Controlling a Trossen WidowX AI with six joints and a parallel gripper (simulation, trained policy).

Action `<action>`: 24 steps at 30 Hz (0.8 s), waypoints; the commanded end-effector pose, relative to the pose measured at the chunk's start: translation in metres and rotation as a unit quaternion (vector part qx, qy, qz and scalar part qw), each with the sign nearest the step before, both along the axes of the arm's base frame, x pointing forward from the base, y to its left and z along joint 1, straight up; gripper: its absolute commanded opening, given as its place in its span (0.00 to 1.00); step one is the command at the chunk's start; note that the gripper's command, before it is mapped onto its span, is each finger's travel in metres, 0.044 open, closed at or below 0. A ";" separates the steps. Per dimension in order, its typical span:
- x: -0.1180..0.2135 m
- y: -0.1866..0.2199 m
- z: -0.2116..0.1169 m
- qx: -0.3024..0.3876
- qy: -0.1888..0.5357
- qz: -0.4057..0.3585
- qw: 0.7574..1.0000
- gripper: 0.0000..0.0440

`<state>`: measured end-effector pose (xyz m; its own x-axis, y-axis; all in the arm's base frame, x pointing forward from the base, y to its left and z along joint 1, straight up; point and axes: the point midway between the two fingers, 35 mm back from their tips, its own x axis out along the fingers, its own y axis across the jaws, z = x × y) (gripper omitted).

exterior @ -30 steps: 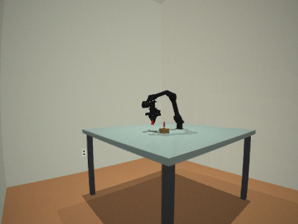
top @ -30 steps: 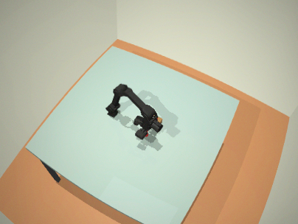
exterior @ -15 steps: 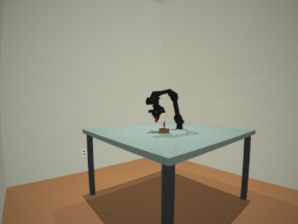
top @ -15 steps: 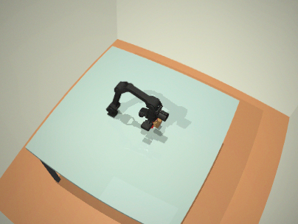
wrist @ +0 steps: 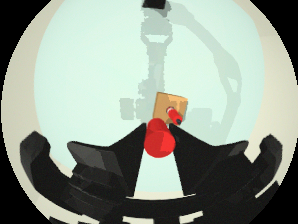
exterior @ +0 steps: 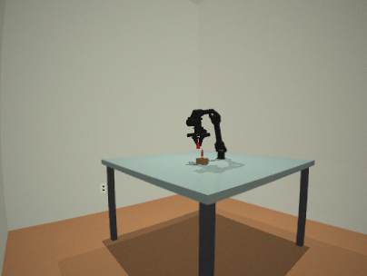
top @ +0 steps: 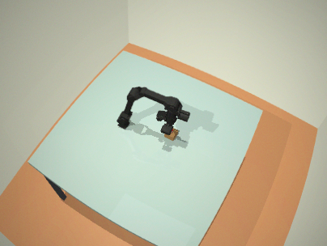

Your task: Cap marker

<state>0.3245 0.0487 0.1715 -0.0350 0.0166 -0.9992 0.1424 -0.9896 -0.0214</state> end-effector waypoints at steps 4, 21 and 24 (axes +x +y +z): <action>-0.003 0.024 0.007 0.003 0.001 0.034 0.999 0.00; -0.007 0.039 -0.007 -0.003 0.023 0.057 0.998 0.00; -0.007 0.037 -0.013 -0.005 0.028 0.057 0.998 0.00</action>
<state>0.3186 0.0871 0.1659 -0.0742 0.0046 -0.9972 0.2559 -0.9664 -0.0235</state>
